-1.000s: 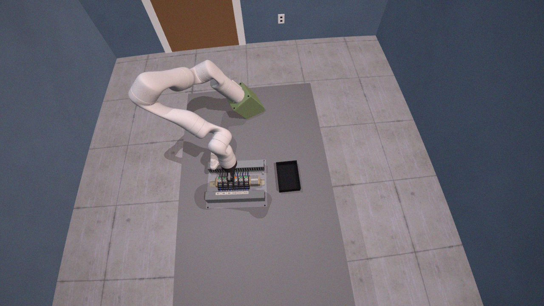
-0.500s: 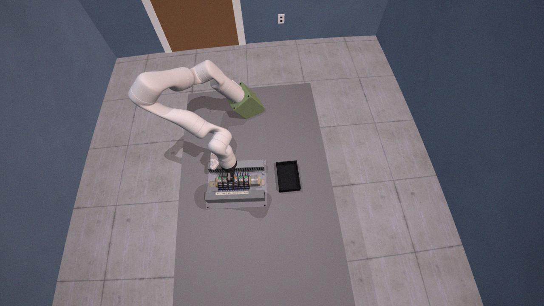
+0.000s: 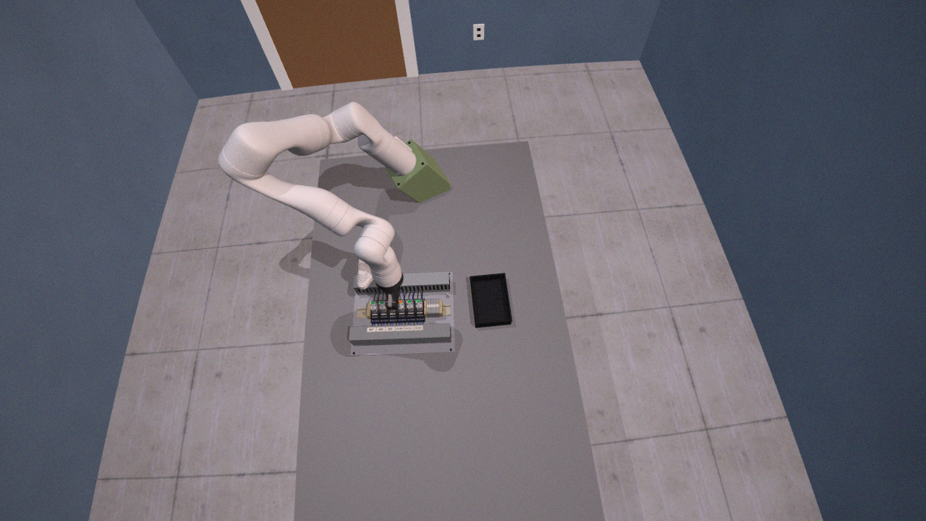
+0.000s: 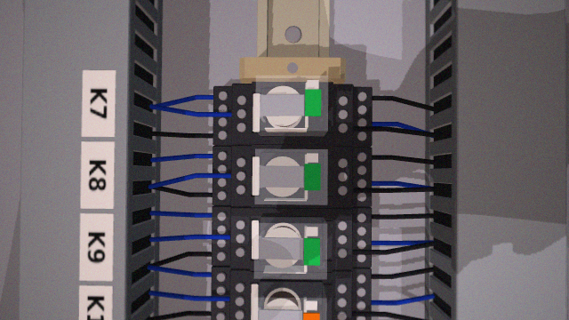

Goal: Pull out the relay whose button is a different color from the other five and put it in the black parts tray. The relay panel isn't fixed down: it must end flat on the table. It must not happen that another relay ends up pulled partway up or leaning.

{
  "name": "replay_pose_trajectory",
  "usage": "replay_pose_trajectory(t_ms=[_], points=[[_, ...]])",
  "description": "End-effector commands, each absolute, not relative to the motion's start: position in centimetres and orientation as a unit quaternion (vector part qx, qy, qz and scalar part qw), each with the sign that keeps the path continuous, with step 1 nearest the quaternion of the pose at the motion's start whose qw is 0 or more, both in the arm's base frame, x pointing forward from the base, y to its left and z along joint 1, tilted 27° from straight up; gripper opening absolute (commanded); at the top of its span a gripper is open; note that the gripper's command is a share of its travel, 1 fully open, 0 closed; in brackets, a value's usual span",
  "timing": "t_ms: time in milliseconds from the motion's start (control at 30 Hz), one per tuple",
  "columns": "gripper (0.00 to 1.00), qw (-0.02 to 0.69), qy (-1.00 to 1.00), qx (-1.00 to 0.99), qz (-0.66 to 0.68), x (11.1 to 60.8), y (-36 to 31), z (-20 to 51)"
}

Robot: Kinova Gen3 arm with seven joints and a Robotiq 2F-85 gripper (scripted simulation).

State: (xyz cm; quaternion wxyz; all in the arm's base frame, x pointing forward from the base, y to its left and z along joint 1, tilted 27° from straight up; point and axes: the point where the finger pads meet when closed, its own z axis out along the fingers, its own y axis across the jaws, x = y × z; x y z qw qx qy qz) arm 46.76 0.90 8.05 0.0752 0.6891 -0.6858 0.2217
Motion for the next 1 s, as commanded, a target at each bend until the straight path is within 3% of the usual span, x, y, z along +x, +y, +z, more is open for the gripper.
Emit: replay_pose_trajectory(t_ms=[0,967], points=[[0.61,0.074,-0.681,0.694,0.221,46.8,1.0,8.0],[0.61,0.074,-0.681,0.694,0.221,47.7,-0.6,4.2]])
